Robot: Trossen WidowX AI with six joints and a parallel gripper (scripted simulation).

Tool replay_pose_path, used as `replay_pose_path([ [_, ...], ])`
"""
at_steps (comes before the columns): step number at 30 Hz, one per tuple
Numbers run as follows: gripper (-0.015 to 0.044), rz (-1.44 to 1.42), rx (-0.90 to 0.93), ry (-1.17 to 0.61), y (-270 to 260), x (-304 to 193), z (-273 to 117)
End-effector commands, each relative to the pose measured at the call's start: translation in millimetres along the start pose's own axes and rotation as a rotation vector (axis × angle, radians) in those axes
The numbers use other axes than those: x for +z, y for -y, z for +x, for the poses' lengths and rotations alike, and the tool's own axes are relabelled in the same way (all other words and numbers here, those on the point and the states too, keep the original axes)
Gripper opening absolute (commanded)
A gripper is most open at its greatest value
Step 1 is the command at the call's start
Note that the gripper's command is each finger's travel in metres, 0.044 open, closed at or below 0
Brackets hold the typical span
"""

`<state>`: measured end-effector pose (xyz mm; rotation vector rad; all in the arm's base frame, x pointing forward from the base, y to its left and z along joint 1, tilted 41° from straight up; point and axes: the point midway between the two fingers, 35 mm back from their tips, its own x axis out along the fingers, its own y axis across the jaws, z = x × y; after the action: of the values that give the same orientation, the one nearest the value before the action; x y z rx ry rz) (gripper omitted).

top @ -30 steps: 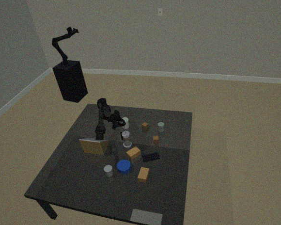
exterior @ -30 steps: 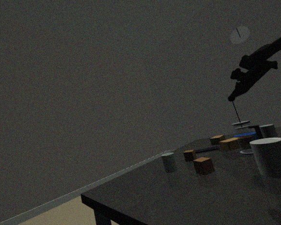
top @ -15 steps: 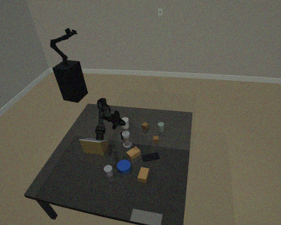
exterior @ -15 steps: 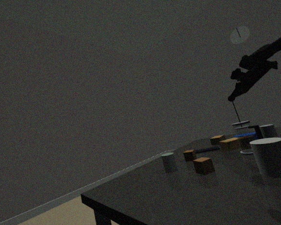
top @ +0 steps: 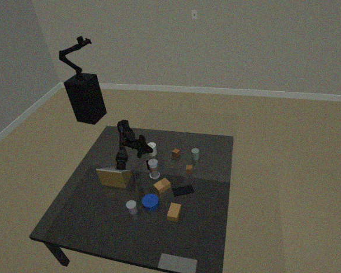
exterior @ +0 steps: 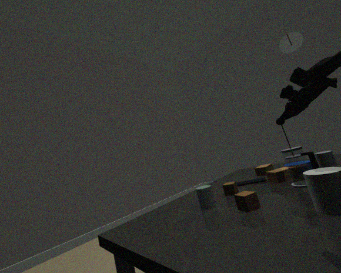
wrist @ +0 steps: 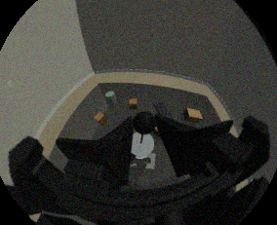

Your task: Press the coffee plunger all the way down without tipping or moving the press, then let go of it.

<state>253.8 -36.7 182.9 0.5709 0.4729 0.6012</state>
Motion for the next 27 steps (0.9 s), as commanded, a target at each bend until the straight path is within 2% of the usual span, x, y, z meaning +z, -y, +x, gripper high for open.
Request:
replay_pose_path([
  [1, 0.0127, 0.020, -0.007, -0.033, 2, -15, 8],
  [27, 0.0127, 0.019, -0.014, -0.038, 6, -51, 32],
])
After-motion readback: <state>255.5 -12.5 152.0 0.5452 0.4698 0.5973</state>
